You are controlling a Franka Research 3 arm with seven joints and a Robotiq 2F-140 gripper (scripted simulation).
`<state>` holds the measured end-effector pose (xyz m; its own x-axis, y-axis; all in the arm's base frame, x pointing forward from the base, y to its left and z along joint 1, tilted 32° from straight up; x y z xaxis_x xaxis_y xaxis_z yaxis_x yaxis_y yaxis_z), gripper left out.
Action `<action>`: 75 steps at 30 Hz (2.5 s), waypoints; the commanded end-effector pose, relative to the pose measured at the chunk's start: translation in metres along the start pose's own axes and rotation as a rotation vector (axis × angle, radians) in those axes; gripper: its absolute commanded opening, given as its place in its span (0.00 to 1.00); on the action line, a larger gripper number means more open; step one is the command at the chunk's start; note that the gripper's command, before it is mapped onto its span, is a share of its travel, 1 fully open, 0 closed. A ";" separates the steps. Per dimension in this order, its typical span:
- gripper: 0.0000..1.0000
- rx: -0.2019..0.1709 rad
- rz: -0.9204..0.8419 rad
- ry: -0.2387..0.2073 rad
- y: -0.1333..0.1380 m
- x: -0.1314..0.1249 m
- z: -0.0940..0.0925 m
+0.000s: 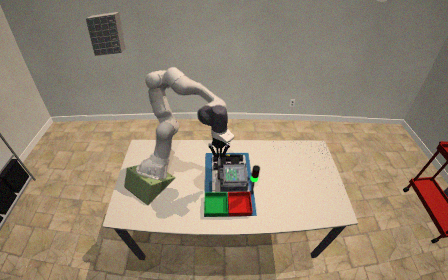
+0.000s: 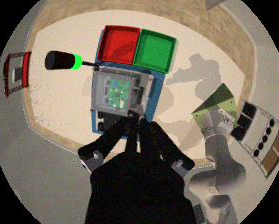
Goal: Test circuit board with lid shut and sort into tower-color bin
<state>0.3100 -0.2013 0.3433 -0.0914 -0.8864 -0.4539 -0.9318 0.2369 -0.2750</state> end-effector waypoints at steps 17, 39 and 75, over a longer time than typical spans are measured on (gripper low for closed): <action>0.00 -0.004 0.005 -0.001 0.001 -0.029 -0.002; 0.00 -0.004 0.005 -0.001 0.001 -0.074 0.001; 0.00 -0.004 0.005 -0.001 0.001 -0.074 0.068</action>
<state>0.3392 -0.1089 0.3204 -0.1005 -0.8841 -0.4565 -0.9325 0.2437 -0.2666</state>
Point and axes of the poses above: the point where the finger pads meet when closed, its own z axis out along the fingers, its own y axis across the jaws, x = y × z, the point moved 10 cm from there along -z, back along the fingers, and after that the axes turned 4 degrees about z, right-handed, at the moved point
